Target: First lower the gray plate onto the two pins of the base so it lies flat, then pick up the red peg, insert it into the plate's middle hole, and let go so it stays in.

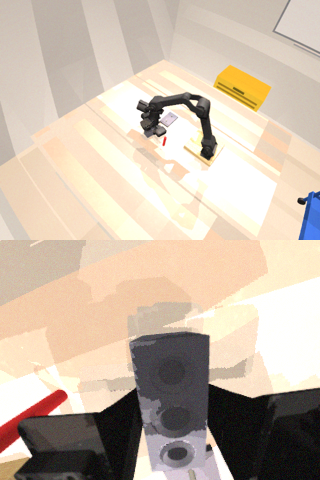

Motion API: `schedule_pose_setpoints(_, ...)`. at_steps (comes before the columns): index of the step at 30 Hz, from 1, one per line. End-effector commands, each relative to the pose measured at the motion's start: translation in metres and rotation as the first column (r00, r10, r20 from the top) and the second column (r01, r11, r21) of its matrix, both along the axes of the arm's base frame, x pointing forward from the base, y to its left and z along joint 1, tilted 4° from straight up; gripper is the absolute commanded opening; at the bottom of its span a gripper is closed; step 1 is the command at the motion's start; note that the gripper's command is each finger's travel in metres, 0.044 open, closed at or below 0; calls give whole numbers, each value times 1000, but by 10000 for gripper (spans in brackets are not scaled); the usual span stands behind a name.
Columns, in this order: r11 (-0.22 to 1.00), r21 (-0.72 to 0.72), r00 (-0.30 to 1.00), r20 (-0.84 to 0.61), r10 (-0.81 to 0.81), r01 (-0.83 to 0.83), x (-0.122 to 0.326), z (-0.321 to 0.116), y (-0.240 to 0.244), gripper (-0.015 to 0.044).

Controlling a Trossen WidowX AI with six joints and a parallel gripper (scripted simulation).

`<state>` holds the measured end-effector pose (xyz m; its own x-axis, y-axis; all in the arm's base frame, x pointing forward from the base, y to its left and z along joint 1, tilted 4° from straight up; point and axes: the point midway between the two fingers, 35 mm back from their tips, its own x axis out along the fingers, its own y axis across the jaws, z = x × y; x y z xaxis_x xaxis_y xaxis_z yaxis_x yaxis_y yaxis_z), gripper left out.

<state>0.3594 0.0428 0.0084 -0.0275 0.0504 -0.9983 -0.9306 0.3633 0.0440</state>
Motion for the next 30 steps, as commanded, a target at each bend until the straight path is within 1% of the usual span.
schedule_pose_setpoints(1,1000,-2,1000,2,-5,5,0,0,0,65)
schedule_pose_setpoints(11,1000,-2,1000,2,-5,5,0,0,0,0)
schedule_pose_setpoints(30,1000,-2,1000,3,-5,5,12,53,-3,0)
